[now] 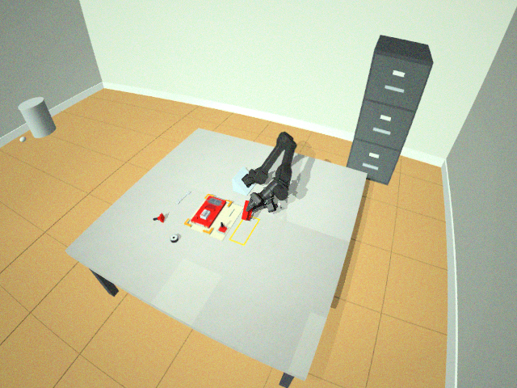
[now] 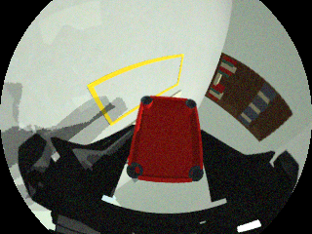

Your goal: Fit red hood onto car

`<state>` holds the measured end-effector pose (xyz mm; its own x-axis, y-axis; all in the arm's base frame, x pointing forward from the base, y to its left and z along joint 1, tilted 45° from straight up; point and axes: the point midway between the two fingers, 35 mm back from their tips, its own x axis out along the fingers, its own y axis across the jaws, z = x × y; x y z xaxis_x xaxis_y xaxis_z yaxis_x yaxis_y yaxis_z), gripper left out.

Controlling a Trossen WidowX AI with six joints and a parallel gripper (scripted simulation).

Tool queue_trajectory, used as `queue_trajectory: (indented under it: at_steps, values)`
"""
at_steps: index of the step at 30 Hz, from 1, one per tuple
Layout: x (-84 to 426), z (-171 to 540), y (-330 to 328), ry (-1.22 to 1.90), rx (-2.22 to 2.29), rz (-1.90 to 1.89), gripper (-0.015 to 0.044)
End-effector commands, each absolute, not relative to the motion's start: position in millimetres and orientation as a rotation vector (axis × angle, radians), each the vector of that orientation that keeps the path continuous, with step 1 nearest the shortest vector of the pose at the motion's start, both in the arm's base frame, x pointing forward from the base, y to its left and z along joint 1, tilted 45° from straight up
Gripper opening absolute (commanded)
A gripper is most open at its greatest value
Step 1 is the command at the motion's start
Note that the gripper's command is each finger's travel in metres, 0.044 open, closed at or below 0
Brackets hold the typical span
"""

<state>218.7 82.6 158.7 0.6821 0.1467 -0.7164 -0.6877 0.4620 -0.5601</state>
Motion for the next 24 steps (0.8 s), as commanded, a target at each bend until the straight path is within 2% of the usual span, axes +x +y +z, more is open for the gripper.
queue_trajectory:
  at_steps: [1, 24]
  values:
    - [218.4, 156.9, 83.4, 0.624, -1.065, 0.596, 0.0000]
    - [207.5, 136.6, 112.7, 0.377, -1.815, 0.885, 0.0000]
